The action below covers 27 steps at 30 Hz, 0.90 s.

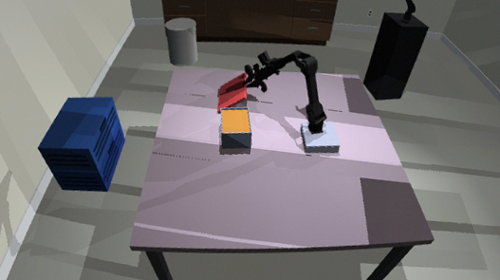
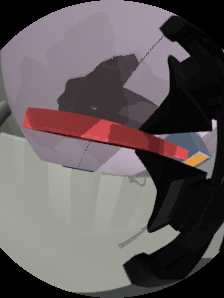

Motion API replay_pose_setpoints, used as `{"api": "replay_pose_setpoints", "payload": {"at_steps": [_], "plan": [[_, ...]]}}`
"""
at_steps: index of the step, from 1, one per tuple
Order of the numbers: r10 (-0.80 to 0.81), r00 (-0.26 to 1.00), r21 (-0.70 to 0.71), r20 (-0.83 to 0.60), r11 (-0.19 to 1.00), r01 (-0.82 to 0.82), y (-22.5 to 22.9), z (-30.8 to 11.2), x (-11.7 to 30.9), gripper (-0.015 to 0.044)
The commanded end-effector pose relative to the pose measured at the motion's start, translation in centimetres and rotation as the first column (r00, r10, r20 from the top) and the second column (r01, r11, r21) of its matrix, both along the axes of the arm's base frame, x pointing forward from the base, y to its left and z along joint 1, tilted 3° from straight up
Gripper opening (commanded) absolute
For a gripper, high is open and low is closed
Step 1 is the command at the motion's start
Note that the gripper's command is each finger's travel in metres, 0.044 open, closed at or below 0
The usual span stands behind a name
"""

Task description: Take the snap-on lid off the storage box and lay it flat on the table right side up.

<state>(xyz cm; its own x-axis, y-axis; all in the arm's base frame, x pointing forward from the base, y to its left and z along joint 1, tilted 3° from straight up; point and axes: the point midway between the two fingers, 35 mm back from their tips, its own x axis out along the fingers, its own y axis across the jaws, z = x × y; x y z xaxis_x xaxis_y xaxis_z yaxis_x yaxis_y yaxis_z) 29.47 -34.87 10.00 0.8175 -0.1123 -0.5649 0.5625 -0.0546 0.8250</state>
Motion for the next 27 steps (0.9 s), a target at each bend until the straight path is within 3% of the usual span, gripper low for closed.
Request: {"api": "replay_pose_setpoints", "payload": {"at_steps": [1, 27], "plan": [[0.02, 0.999, 0.03, -0.026, 0.999, -0.019, 1.0, -2.0, 0.5, 0.0], [0.02, 0.999, 0.03, -0.026, 0.999, -0.019, 1.0, -4.0, 0.7, 0.0]]}}
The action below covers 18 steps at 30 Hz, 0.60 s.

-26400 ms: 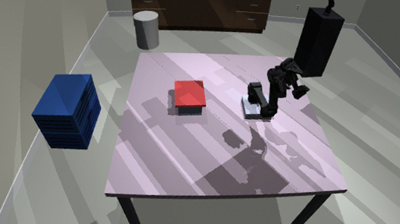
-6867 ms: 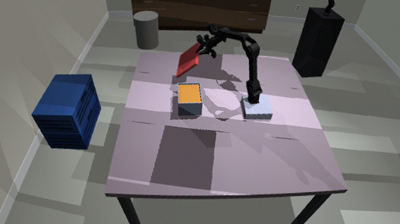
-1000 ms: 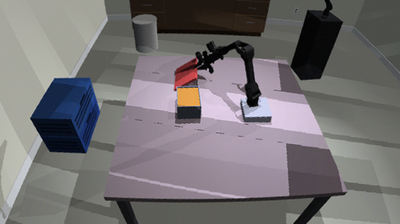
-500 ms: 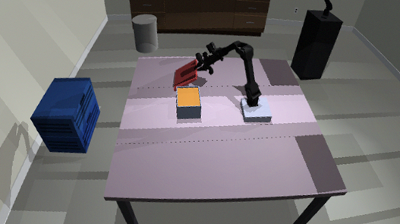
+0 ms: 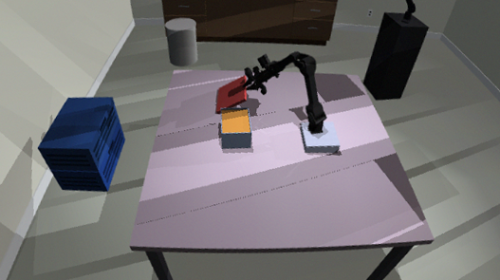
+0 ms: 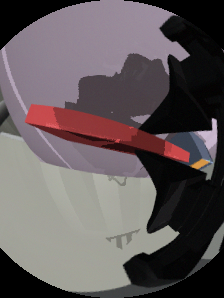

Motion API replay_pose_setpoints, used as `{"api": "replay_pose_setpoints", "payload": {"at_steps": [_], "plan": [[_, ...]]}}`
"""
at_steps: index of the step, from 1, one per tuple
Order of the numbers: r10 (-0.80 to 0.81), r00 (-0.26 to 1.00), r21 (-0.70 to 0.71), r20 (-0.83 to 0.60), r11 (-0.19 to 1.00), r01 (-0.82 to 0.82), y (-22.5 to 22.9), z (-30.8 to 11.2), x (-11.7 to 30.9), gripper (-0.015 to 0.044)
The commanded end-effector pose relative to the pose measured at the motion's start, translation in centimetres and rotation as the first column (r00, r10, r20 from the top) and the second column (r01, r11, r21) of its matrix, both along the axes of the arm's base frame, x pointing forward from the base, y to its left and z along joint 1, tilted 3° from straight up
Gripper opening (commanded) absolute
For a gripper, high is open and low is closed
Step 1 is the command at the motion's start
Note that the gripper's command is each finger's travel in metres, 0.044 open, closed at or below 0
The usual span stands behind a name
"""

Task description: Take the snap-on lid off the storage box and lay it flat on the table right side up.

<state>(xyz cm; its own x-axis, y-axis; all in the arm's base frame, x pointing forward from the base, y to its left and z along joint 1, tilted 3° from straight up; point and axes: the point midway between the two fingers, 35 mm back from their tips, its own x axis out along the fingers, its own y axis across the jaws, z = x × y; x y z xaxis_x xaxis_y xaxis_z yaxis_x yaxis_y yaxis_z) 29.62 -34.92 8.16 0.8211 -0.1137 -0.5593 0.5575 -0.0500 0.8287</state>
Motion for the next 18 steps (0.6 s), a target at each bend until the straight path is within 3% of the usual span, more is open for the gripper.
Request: {"api": "replay_pose_setpoints", "payload": {"at_steps": [1, 18], "plan": [[0.018, 0.999, 0.035, -0.032, 0.999, -0.017, 1.1, -2.3, 0.5, 0.0], [0.018, 0.999, 0.035, -0.032, 0.999, -0.017, 1.1, -3.6, 0.6, 0.0]]}}
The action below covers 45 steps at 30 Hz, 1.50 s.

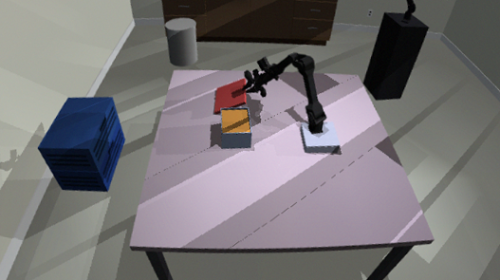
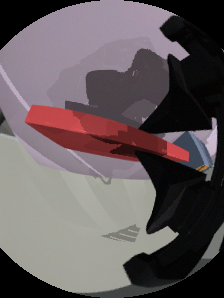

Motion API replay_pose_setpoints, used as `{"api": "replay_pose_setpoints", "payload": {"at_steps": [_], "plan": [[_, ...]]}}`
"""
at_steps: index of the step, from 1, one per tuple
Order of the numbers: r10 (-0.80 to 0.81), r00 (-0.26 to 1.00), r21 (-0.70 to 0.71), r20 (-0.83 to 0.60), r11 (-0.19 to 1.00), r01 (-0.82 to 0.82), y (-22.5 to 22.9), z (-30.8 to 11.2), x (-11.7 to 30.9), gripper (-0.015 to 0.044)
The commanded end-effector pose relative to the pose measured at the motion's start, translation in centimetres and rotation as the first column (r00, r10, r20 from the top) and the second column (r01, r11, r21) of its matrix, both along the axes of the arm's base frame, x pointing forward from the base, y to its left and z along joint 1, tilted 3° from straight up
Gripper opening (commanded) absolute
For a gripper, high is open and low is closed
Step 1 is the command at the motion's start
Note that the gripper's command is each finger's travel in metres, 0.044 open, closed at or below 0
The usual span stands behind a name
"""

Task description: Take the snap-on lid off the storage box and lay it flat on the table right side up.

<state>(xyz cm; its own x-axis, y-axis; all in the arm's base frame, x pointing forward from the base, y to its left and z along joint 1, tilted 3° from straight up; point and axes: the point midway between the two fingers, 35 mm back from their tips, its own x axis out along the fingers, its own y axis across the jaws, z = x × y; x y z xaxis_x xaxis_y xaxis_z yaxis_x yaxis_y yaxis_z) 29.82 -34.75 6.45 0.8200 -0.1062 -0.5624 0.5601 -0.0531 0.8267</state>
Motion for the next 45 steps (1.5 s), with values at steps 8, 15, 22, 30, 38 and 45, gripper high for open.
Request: {"api": "replay_pose_setpoints", "payload": {"at_steps": [8, 15, 22, 30, 38, 45], "plan": [[0.014, 0.999, 0.028, -0.029, 1.0, -0.013, 0.9, -2.6, 0.5, 0.0], [0.014, 0.999, 0.028, -0.029, 1.0, -0.013, 0.9, -2.8, 0.5, 0.0], [0.014, 0.999, 0.027, -0.029, 1.0, -0.013, 0.2, -1.4, 0.3, 0.0131], [0.014, 0.999, 0.027, -0.029, 1.0, -0.013, 0.2, -1.4, 0.2, 0.0301], [0.014, 0.999, 0.027, -0.031, 1.0, -0.013, 0.6, -1.8, -1.4, 0.044], [0.014, 0.999, 0.028, -0.032, 1.0, -0.013, 0.7, -1.9, -2.8, 0.044]]}}
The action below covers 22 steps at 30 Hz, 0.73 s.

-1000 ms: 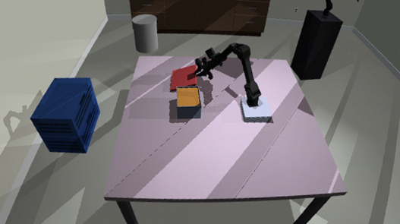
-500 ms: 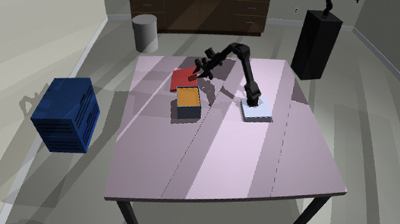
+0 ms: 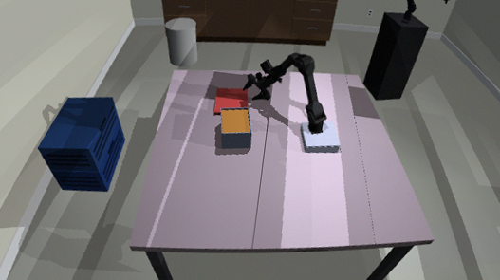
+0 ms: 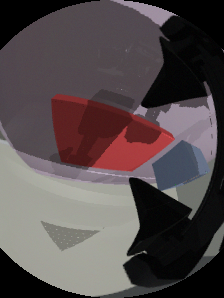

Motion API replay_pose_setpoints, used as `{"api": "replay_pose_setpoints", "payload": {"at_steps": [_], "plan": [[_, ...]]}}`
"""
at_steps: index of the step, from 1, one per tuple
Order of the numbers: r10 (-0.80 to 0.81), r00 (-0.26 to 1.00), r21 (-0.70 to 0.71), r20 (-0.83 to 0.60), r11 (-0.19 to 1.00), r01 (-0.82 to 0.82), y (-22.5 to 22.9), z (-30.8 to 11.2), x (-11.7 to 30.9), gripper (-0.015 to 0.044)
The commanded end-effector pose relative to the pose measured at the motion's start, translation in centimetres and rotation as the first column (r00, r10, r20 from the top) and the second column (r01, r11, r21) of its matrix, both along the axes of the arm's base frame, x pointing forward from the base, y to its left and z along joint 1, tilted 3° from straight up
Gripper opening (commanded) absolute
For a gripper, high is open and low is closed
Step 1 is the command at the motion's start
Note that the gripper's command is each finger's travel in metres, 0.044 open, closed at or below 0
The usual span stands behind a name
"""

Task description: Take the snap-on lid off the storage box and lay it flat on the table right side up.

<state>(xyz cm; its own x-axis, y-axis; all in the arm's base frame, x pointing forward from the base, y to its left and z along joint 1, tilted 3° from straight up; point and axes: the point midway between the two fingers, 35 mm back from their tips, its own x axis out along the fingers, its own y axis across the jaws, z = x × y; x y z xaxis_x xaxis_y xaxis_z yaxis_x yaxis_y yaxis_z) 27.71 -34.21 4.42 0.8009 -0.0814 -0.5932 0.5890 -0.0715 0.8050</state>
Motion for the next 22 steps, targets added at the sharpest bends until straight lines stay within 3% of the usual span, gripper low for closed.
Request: {"api": "replay_pose_setpoints", "payload": {"at_steps": [1, 22], "plan": [[0.004, 1.0, -0.002, 0.003, 1.0, -0.004, 0.2, 0.1, -0.9, 0.044], [0.004, 1.0, -0.002, 0.0, 1.0, -0.004, 0.4, 0.0, -4.2, 0.044]]}}
